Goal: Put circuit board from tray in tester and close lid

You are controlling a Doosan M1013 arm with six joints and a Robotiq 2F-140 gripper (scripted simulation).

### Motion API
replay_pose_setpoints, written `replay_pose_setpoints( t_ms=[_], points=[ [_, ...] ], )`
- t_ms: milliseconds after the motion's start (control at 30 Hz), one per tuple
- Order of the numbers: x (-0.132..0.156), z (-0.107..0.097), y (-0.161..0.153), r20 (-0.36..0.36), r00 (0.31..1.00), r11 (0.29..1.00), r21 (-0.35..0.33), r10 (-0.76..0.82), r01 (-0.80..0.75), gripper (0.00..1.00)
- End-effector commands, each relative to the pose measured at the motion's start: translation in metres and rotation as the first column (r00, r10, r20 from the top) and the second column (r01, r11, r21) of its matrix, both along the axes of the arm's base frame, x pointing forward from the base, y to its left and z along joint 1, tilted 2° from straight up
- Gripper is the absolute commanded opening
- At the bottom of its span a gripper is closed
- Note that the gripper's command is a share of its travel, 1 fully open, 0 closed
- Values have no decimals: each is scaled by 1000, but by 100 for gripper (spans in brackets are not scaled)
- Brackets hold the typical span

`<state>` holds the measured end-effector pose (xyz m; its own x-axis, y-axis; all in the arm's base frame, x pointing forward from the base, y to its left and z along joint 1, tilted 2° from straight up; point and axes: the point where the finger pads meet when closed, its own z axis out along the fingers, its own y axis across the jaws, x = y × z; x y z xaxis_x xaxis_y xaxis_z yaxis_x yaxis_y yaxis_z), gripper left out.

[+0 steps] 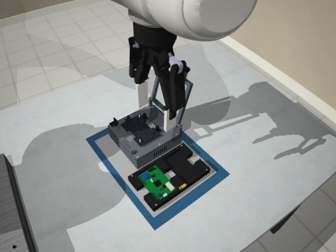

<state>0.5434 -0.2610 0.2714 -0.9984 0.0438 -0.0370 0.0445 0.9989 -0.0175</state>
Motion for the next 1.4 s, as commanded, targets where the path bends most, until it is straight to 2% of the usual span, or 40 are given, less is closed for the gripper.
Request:
replay_pose_setpoints(
  t_ms=[0, 200, 267, 767, 833, 967, 1100, 1367],
  points=[
    [0, -11, 0, 3, 1000, 1000, 5, 0, 0, 58],
    [-5, -48, -1, 3, 1000, 1000, 5, 0, 0, 58],
    [-5, -48, -1, 3, 1000, 1000, 5, 0, 0, 58],
    [-22, -180, -4, 3, 1000, 1000, 5, 0, 0, 58],
    [-22, -180, -4, 3, 1000, 1000, 5, 0, 0, 58],
    [-26, -208, -5, 3, 1000, 1000, 5, 0, 0, 58],
    [-28, -225, -5, 3, 1000, 1000, 5, 0, 0, 58],
    [-29, -233, -5, 3, 1000, 1000, 5, 0, 0, 58]
  ],
)
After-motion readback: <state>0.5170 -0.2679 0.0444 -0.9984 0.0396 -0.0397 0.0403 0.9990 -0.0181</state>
